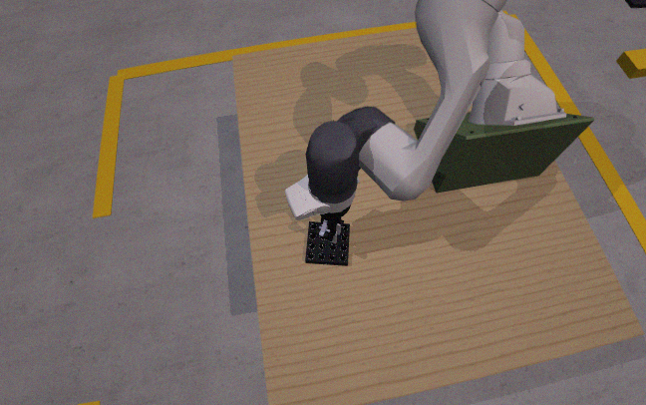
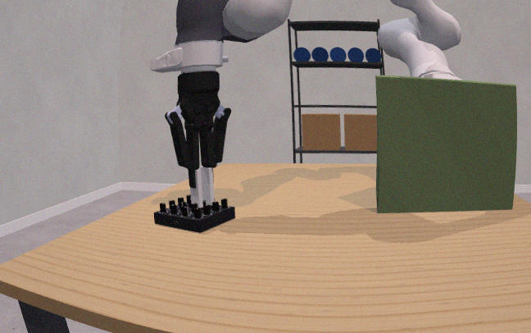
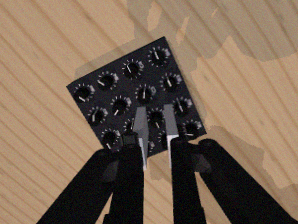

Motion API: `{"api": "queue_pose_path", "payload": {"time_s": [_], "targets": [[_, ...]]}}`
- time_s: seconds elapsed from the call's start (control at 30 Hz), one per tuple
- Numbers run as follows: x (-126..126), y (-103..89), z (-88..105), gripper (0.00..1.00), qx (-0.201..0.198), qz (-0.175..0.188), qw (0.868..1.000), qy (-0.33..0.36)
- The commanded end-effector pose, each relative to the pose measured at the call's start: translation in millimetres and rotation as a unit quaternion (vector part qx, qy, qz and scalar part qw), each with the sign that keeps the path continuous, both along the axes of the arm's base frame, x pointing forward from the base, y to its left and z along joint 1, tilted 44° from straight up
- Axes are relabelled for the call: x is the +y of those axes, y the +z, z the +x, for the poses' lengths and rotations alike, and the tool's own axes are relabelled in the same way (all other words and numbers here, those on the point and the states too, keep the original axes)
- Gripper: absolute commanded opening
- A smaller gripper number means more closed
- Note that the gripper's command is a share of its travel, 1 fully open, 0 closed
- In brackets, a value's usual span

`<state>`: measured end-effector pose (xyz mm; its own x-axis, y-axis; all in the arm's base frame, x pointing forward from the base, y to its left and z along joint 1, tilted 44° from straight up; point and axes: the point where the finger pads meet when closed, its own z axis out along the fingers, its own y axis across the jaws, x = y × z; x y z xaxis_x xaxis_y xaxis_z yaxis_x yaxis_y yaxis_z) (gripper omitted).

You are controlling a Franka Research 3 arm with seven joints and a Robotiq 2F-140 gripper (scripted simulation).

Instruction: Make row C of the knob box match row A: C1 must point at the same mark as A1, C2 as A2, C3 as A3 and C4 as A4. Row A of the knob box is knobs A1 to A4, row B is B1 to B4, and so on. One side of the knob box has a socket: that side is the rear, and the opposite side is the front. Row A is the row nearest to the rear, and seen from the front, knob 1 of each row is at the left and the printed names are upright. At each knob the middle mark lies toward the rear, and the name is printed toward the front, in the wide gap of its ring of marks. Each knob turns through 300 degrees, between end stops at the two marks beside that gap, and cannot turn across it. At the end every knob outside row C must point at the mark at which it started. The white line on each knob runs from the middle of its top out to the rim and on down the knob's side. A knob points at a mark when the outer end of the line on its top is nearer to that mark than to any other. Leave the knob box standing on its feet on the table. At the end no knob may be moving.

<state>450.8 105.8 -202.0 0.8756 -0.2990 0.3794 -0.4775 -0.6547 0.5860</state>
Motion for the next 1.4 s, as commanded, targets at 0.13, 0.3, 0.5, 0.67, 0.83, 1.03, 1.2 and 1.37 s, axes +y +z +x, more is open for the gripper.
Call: {"api": "queue_pose_path", "payload": {"time_s": [0.13, 0.3, 0.5, 0.67, 0.83, 1.03, 1.2, 1.37], "targets": [[-1, 0.1, 1.1, 0.12, 0.002, 0.000, 1.000, 0.004], [-1, 0.1, 1.1, 0.12, 0.002, 0.000, 1.000, 0.004], [1, 1.8, 0.9, 0.12, 0.002, 0.000, 1.000, 0.004], [8, 9.3, 0.1, 0.12, 0.002, 0.000, 1.000, 0.004], [14, 15.6, -0.6, 0.12, 0.002, 0.000, 1.000, 0.004], [24, 25.5, -1.6, 0.12, 0.002, 0.000, 1.000, 0.004], [26, 27.3, -1.8, 0.12, 0.002, 0.000, 1.000, 0.004], [26, 27.3, -1.8, 0.12, 0.002, 0.000, 1.000, 0.004]]}}
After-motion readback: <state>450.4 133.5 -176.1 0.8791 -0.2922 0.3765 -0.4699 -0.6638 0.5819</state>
